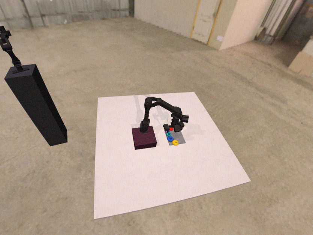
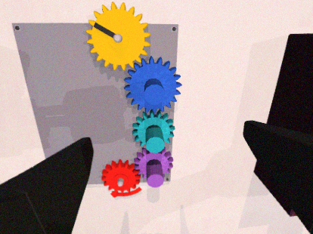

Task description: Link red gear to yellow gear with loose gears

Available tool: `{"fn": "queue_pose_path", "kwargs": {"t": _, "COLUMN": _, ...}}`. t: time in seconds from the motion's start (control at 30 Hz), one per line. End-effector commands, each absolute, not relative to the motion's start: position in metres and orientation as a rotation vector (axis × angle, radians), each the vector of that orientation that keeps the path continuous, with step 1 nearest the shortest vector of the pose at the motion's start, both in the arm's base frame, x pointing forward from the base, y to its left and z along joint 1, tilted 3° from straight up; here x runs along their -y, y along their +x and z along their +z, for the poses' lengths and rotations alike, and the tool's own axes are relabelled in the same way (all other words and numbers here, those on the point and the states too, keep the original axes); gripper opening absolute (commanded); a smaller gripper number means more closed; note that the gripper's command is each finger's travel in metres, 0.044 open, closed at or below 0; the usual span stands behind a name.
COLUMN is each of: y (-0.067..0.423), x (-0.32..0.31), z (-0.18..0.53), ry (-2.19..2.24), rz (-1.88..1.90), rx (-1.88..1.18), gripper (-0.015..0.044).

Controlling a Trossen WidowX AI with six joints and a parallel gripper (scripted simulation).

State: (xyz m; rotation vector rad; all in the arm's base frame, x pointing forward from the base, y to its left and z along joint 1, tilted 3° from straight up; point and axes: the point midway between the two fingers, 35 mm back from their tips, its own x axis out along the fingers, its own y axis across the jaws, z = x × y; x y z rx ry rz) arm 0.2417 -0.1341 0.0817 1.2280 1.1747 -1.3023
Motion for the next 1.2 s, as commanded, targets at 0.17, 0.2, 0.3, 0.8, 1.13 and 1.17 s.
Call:
{"fn": "queue_pose_path", "kwargs": {"t": 0.17, "y": 0.242, "x": 0.134, "z": 0.082, "ry": 1.230, "rz": -1.305, "rx": -1.174, "gripper": 0.0440}}
{"fn": "queue_pose_path", "kwargs": {"t": 0.2, "y": 0.242, "x": 0.134, "z": 0.082, "ry": 1.230, "rz": -1.305, "rx": -1.174, "gripper": 0.0440}}
{"fn": "queue_pose_path", "kwargs": {"t": 0.3, "y": 0.242, "x": 0.134, "z": 0.082, "ry": 1.230, "rz": -1.305, "rx": -1.174, "gripper": 0.0440}}
{"fn": "queue_pose_path", "kwargs": {"t": 0.8, "y": 0.298, "x": -0.022, "z": 0.101, "ry": 1.248, "rz": -1.288, "rx": -1.176, "gripper": 0.0440}}
{"fn": "queue_pose_path", "kwargs": {"t": 1.13, "y": 0.265, "x": -0.172, "z": 0.116, "ry": 1.251, "rz": -1.290, "rx": -1.191, "gripper": 0.0440}}
{"fn": "queue_pose_path", "kwargs": {"t": 1.17, "y": 0.258, "x": -0.187, "z": 0.118, "ry": 1.250, "rz": -1.291, "rx": -1.193, "gripper": 0.0440}}
